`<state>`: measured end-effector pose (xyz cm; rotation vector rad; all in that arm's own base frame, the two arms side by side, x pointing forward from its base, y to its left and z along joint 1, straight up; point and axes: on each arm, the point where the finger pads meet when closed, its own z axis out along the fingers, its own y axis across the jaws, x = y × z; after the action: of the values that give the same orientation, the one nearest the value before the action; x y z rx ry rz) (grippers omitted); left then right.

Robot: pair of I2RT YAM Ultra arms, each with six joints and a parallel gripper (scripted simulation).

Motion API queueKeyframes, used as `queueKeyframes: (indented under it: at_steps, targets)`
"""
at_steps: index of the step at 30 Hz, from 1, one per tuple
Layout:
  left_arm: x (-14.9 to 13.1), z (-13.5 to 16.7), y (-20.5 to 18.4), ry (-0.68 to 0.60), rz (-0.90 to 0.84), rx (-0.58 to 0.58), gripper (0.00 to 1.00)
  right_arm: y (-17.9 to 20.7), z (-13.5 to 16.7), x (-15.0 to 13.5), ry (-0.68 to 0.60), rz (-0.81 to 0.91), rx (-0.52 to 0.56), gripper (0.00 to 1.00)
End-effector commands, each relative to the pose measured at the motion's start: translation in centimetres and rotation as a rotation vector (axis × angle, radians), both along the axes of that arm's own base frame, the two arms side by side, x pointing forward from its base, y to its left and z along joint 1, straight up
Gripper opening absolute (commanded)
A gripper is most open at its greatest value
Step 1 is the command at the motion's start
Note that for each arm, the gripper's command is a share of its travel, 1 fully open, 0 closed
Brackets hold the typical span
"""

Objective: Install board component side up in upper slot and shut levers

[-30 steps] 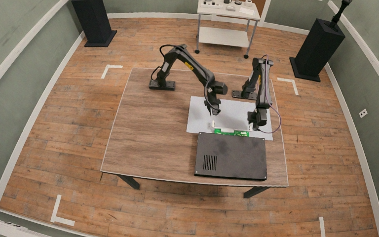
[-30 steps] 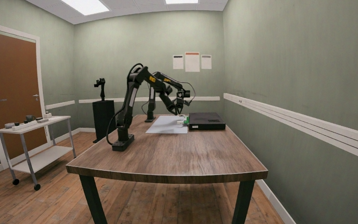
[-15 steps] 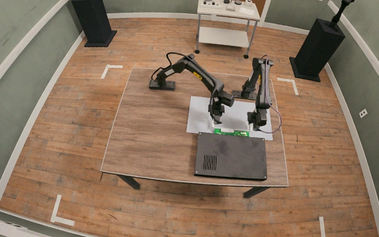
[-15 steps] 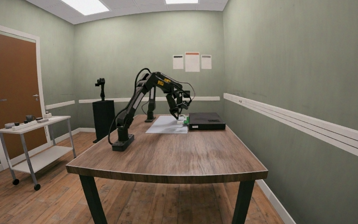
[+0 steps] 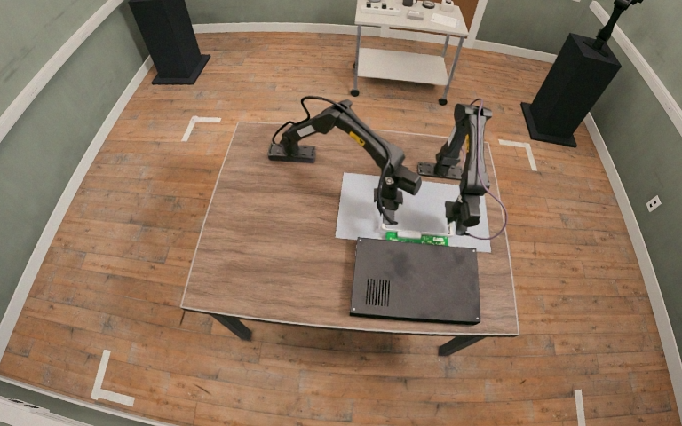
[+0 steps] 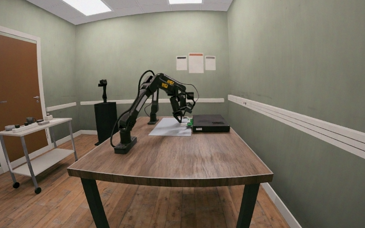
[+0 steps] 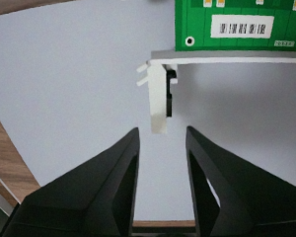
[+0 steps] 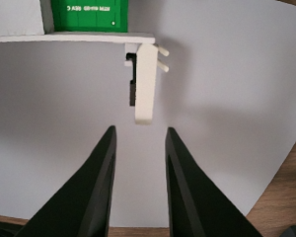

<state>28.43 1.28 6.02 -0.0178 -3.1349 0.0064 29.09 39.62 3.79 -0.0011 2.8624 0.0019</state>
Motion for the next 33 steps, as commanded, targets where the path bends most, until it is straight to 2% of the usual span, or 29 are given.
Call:
queueKeyframes:
  at_steps: [1,19,20,21,22,23,24,25,28,33]
  targets:
    - [0.3,0.0,0.5,-0.033,0.021,0.005,0.32,-0.2,0.1,0.7,-0.003,-0.017,0.003,0.32]
    - [0.4,-2.5,0.6,-0.024,0.021,0.004,0.32,-0.3,-2.1,1.3,-0.004,-0.010,0.003,0.32]
    - [0.4,-2.5,0.6,-0.024,0.021,0.004,0.32,-0.3,-1.8,1.4,-0.007,-0.011,0.008,0.23]
    - [0.5,-2.4,0.6,-0.027,0.021,0.004,0.32,-0.2,-1.6,1.4,-0.009,-0.011,0.011,0.23]
    - [0.7,-2.3,0.6,-0.033,0.021,0.005,0.23,-0.2,-1.6,1.3,-0.009,-0.011,0.011,0.23]
    - [0.8,-2.3,0.6,-0.034,0.021,0.005,0.23,-0.2,-1.6,1.4,-0.010,-0.011,0.012,0.19]
    - [0.8,-2.2,0.6,-0.034,0.021,0.005,0.23,-0.2,-1.6,1.4,-0.010,-0.010,0.012,0.19]
    - [0.8,-2.2,0.6,-0.035,0.021,0.005,0.19,-0.2,-1.6,1.4,-0.010,-0.011,0.012,0.19]
    - [0.8,-2.2,0.6,-0.035,0.021,0.005,0.19,-0.2,-1.6,1.4,-0.010,-0.011,0.012,0.18]
    - [0.4,-2.2,0.5,-0.035,0.022,0.012,0.13,-0.3,-1.6,1.3,-0.005,-0.011,0.006,0.11]
